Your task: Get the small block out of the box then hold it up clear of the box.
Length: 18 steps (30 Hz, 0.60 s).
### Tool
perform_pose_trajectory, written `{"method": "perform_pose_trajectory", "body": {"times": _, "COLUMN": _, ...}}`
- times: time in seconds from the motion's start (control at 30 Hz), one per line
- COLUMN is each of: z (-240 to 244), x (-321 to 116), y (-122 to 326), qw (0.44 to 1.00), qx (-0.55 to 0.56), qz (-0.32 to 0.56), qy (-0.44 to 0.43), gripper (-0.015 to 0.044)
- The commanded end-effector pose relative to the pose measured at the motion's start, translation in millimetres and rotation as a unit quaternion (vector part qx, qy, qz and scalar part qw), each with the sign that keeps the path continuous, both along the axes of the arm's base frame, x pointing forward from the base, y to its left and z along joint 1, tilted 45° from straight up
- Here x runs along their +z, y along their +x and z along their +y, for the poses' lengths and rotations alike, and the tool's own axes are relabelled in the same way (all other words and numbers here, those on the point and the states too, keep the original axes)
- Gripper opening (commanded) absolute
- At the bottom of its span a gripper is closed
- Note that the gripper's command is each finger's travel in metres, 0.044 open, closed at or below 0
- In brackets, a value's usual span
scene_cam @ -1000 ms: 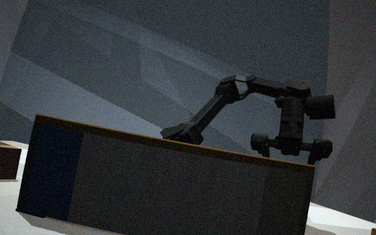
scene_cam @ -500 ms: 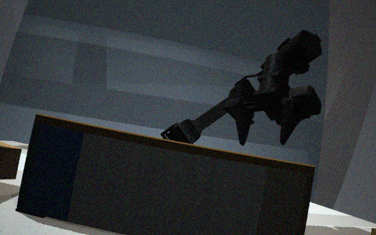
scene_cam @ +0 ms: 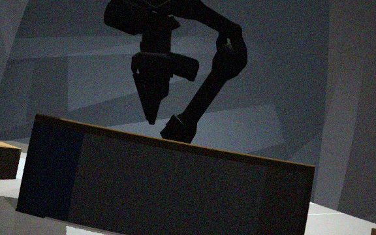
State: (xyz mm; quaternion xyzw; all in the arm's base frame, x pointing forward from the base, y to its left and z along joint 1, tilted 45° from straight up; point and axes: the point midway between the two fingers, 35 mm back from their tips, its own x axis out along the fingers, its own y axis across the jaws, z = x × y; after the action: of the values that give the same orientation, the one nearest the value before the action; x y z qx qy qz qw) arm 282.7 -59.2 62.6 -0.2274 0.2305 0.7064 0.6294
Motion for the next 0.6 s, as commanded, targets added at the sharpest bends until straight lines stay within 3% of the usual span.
{"method": "perform_pose_trajectory", "body": {"times": 0.0, "z": -8.7, "x": -6.6, "y": -4.3, "qw": 0.999, "qx": -0.014, "qz": 0.011, "qy": 0.031, "gripper": 0.04}}
{"method": "perform_pose_trajectory", "body": {"times": 0.57, "z": 5.1, "x": -21.7, "y": -5.7, "qw": 0.999, "qx": -0.014, "qz": 0.011, "qy": 0.031, "gripper": 0.04}}
